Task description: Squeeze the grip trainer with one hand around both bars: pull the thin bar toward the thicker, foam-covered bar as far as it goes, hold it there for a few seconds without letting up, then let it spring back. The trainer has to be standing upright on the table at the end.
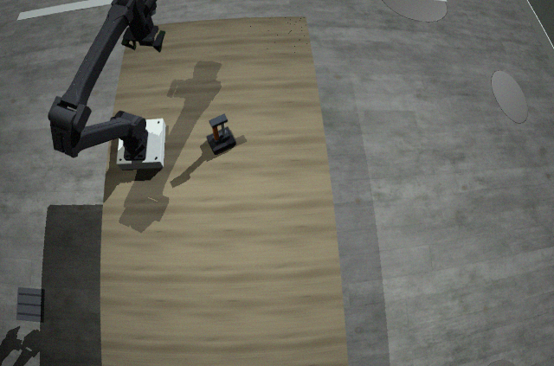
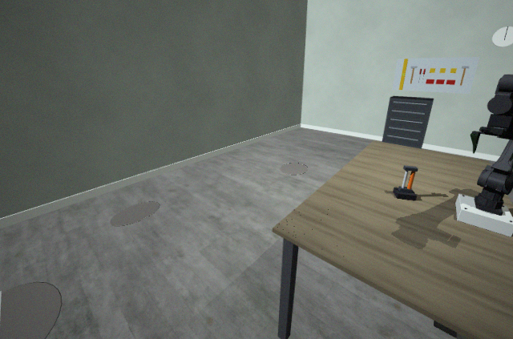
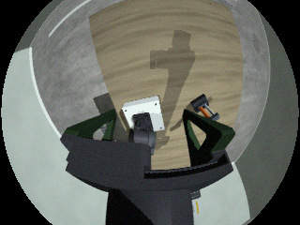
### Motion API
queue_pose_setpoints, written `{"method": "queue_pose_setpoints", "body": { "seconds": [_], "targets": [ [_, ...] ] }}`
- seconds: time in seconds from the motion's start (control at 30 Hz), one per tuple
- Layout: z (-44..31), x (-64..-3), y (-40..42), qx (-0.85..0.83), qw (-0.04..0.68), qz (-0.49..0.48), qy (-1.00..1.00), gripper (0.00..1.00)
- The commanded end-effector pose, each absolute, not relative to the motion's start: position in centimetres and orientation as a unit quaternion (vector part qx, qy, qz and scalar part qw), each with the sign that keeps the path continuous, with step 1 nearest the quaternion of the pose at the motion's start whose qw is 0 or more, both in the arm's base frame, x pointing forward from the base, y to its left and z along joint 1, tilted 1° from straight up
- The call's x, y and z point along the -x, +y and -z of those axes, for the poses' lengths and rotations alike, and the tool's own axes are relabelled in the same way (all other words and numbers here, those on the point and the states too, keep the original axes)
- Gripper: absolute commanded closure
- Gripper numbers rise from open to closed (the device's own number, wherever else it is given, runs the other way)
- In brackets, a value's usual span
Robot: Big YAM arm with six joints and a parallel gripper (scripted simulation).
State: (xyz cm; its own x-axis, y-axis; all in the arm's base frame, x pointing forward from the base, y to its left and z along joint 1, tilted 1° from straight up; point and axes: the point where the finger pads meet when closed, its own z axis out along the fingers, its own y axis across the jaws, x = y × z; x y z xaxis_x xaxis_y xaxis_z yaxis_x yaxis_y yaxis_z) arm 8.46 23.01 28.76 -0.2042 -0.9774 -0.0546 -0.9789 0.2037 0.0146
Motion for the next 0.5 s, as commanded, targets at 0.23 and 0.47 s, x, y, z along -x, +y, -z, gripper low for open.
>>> {"method": "queue_pose_setpoints", "body": {
  "seconds": [0.23,0.47],
  "targets": [
    [-24.9,-13.4,23.1,0.660,0.015,0.058,0.749,0.00],
    [-19.9,-19.4,20.9,0.701,-0.023,0.172,0.691,0.00]
  ]
}}
